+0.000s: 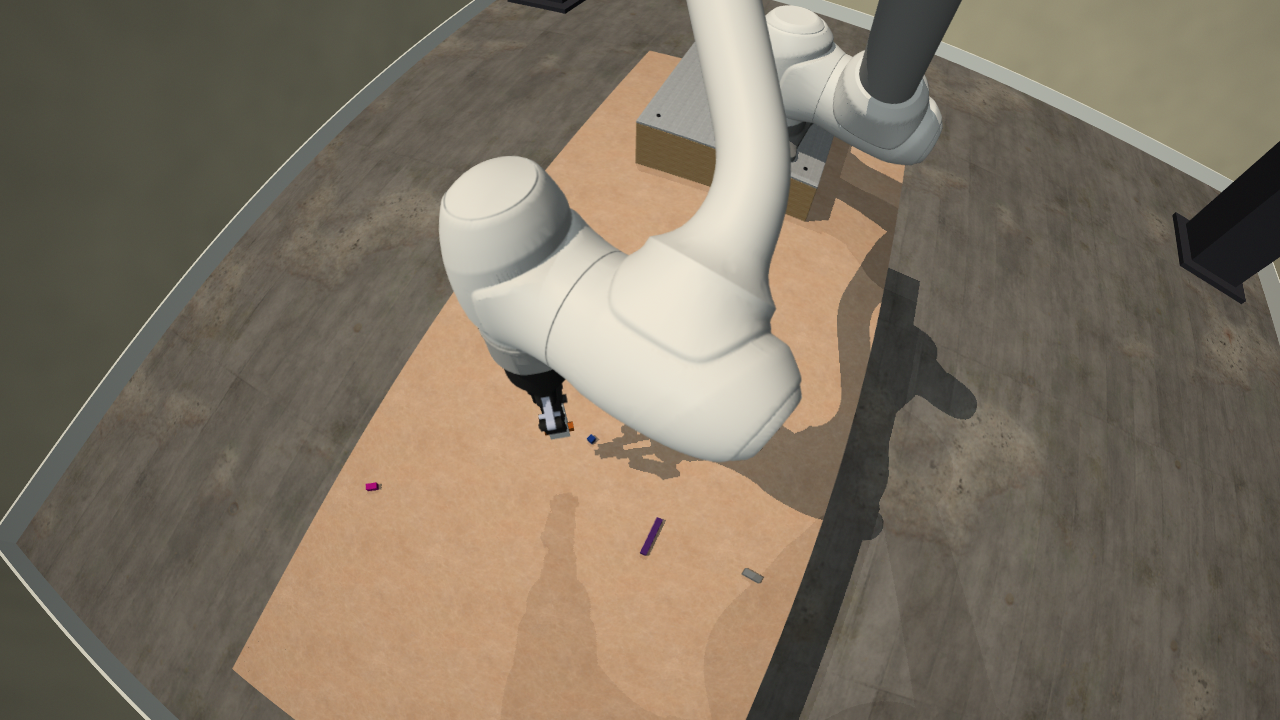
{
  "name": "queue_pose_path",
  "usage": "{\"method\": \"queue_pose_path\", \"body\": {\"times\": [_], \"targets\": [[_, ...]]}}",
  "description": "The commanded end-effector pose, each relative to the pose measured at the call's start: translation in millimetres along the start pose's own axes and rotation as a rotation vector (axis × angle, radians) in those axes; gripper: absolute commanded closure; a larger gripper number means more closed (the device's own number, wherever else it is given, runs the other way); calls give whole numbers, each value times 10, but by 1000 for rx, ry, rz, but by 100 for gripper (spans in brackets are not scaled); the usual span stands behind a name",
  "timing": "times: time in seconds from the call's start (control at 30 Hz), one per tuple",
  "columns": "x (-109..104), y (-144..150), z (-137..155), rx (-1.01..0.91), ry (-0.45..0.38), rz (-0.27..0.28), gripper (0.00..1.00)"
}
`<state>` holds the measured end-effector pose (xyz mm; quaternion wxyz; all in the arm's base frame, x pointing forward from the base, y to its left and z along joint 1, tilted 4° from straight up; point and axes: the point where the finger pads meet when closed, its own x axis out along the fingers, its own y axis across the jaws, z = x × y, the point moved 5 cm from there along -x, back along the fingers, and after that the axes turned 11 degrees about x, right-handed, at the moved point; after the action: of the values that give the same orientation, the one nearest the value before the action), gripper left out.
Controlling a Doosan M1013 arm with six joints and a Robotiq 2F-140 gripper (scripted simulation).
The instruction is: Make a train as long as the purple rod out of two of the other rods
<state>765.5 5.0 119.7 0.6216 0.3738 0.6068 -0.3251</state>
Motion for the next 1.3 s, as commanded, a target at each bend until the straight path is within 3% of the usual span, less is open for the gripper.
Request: {"method": "queue_pose_path", "body": {"times": [0.0, 0.4, 0.47, 0.5, 0.97, 1.27], "targets": [[-10, 202, 370, -1, 2, -2, 88], [6, 641, 1682, -3, 2, -1, 88], [6, 641, 1682, -3, 2, -1, 88], [21, 698, 1990, -4, 2, -1, 88], [153, 730, 3486, -6, 2, -1, 88], [164, 718, 3570, -7, 1, -1, 88]]}}
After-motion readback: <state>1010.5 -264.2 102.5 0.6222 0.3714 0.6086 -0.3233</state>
